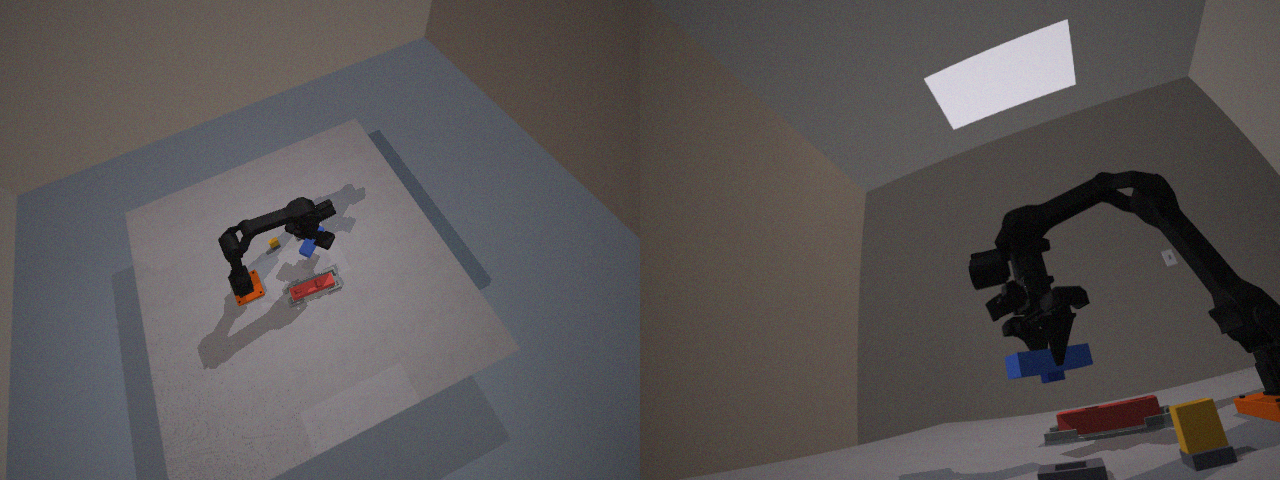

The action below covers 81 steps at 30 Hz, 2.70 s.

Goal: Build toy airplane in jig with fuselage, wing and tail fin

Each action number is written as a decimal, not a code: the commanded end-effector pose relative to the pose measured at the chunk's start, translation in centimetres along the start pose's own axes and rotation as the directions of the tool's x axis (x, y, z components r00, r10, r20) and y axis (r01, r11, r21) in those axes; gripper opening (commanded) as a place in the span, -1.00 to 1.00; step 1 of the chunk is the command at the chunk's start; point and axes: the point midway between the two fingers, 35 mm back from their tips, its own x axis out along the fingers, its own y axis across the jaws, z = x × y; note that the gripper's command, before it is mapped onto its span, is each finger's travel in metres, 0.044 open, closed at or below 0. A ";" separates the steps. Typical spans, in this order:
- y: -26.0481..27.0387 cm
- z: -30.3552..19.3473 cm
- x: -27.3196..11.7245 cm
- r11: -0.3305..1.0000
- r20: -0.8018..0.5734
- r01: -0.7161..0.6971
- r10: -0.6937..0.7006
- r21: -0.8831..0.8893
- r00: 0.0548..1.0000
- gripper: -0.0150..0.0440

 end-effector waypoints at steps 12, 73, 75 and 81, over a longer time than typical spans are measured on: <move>-3.3 -3.6 0.7 0.965 -0.002 0.008 -0.009 -0.263 1.000 -0.49; -8.1 -12.3 4.0 0.666 -0.011 0.000 -0.013 -0.746 1.000 0.17; -8.2 -12.3 4.3 0.666 -0.012 0.000 -0.013 -0.746 1.000 0.17; -8.2 -12.4 5.3 0.666 -0.012 0.000 -0.013 -0.746 1.000 0.17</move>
